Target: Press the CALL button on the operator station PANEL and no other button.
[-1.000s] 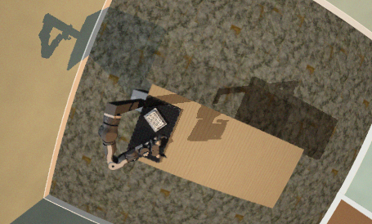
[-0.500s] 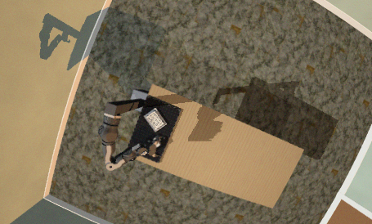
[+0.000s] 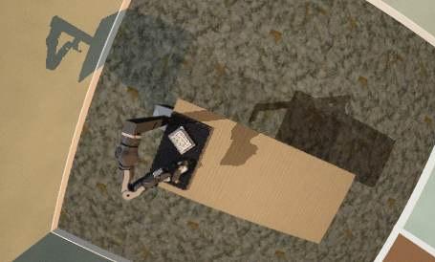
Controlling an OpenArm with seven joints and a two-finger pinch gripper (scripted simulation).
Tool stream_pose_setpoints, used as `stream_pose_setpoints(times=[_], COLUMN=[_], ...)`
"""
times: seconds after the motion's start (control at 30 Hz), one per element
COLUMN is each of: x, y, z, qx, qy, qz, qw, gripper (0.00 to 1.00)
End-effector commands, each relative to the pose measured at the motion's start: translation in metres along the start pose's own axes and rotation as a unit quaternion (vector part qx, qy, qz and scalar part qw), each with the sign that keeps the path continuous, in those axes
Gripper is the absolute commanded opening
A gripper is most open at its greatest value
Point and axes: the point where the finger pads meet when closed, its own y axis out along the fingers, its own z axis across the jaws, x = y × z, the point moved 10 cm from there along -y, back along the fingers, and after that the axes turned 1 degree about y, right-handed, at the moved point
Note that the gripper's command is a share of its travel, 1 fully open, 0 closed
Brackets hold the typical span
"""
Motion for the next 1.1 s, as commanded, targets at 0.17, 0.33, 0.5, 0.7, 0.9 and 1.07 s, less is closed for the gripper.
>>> stream_pose_setpoints(times=[0.17,0.33,0.5,0.7,0.9,1.07], x=[-0.005,-0.005,-0.016,-0.023,-0.023,-0.034], y=[-0.001,-0.001,-0.001,0.0,0.0,0.002], z=[-0.004,-0.004,-0.014,-0.02,-0.02,-0.031], qx=[-0.029,-0.029,-0.068,-0.094,-0.094,-0.132], qy=[0.031,0.031,0.073,0.101,0.101,0.143], qz=[0.032,0.032,0.083,0.116,0.116,0.166], qw=[0.9986,0.9986,0.9916,0.9835,0.9835,0.9667], gripper=[1.0,1.0,1.0,1.0,1.0,1.0])
